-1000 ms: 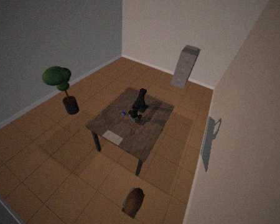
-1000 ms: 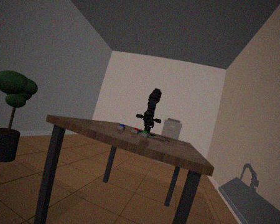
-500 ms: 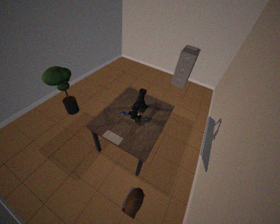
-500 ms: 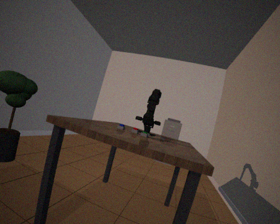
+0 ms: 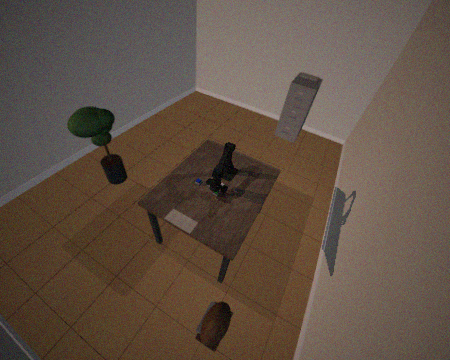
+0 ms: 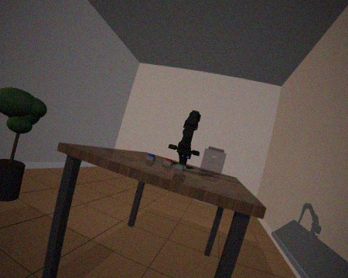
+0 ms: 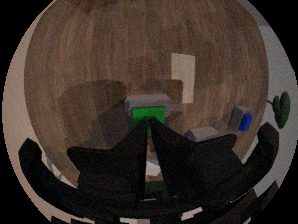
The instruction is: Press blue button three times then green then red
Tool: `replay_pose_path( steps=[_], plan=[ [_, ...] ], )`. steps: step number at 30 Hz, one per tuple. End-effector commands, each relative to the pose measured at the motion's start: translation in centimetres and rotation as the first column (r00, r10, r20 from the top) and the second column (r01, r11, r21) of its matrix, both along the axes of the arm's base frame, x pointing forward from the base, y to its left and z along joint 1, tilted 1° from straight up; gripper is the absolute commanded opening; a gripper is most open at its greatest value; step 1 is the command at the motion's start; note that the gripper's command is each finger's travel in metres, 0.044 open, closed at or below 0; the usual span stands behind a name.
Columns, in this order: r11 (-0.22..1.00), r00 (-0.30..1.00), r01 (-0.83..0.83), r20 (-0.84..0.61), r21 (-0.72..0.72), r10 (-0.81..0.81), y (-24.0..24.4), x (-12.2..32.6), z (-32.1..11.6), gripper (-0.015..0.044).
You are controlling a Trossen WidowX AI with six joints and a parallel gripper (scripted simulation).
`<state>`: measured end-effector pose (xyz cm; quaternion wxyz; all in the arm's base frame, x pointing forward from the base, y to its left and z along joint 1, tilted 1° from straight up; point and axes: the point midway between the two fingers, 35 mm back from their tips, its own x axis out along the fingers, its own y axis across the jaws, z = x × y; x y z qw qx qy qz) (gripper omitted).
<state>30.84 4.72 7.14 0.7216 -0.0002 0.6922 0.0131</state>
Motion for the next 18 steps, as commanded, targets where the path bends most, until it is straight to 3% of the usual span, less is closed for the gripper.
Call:
replay_pose_path(
  steps=[1, 3, 9, 14, 18],
  plan=[
    [1.0, 1.0, 0.002, -0.003, -0.001, -0.002, 0.0, 0.0, 1.0, 0.002],
    [1.0, 1.0, 0.005, -0.008, -0.002, -0.005, -0.1, -0.2, 3.0, 0.002],
    [1.0, 1.0, 0.005, -0.008, -0.003, -0.005, -0.1, -0.3, 3.4, 0.002],
    [1.0, 1.0, 0.005, -0.008, -0.003, -0.005, -0.2, -0.4, 8.6, 0.002],
    [1.0, 1.0, 0.005, -0.008, -0.003, -0.005, -0.2, -0.5, 9.4, 0.002]
  ],
)
